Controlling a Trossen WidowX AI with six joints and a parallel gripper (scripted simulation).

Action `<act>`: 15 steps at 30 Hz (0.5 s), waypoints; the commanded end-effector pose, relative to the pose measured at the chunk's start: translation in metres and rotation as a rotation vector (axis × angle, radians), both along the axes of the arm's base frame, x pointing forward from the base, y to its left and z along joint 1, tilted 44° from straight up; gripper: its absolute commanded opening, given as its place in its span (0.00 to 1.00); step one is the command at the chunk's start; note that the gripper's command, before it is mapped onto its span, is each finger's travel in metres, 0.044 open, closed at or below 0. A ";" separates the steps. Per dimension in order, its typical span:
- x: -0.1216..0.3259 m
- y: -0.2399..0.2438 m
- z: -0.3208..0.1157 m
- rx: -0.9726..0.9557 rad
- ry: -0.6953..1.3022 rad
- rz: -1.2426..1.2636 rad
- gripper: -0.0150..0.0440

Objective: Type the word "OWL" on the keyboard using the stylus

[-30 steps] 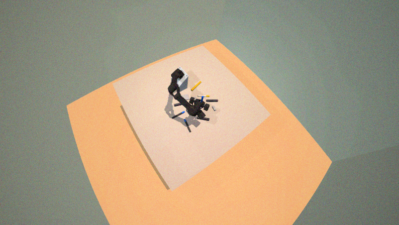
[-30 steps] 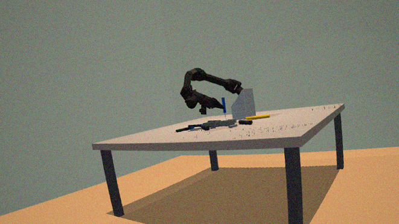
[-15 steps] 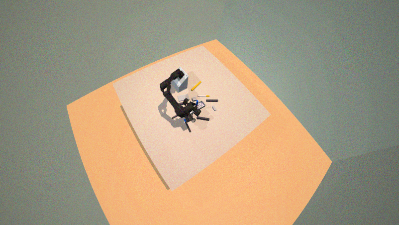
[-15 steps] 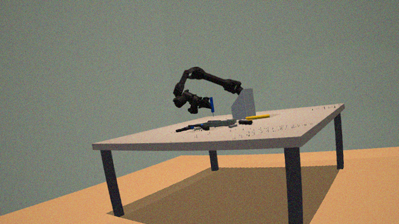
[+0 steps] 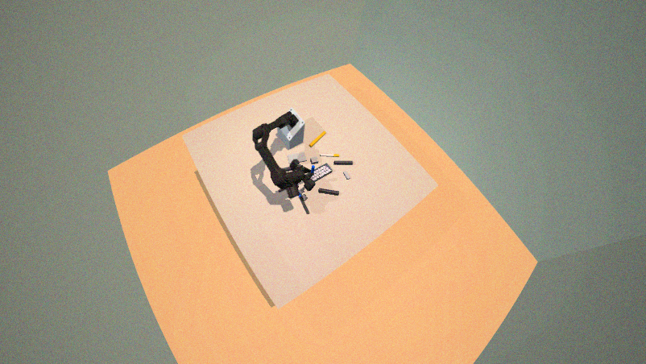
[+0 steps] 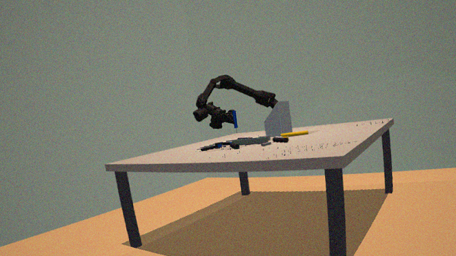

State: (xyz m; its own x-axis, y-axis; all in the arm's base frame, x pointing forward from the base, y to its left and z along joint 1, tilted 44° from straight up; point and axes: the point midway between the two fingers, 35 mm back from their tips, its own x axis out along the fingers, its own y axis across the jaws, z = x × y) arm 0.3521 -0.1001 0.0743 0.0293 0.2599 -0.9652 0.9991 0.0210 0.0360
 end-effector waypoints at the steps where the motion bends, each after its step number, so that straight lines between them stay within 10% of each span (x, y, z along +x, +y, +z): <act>1: -0.001 0.000 0.000 0.005 -0.001 -0.008 0.25; 15: 0.000 -0.013 -0.012 0.005 -0.001 -0.008 0.25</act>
State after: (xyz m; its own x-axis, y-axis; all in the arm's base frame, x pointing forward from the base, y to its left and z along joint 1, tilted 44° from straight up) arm 0.3513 -0.1102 0.0656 0.0311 0.2624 -0.9645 0.9994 0.0083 0.0345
